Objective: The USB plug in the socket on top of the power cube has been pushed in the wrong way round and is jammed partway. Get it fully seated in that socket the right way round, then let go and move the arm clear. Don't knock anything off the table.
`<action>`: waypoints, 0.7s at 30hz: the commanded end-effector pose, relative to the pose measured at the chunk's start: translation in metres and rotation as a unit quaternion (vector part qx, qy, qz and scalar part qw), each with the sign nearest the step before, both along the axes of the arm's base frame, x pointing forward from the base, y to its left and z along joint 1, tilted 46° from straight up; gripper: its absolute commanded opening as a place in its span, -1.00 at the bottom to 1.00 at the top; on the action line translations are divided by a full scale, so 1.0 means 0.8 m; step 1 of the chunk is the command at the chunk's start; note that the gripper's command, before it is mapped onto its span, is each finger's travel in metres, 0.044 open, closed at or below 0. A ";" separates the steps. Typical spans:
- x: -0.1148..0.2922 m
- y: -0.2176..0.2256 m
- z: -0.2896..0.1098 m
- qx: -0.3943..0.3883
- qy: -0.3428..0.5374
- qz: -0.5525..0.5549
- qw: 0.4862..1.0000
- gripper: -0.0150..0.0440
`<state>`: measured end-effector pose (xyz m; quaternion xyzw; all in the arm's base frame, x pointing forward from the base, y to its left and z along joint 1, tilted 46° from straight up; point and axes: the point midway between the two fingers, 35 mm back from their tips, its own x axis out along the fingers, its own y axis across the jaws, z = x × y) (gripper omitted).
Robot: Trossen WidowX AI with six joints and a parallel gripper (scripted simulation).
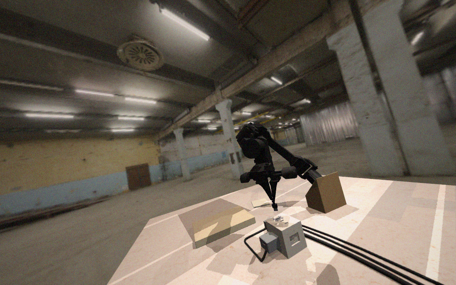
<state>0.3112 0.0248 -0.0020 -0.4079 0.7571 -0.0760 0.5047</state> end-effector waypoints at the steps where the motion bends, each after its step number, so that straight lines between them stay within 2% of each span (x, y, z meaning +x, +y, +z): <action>1: 0.000 0.000 0.000 0.010 0.042 0.042 0.998 -0.49; 21: 0.000 0.000 0.000 0.050 0.220 0.222 0.949 -0.49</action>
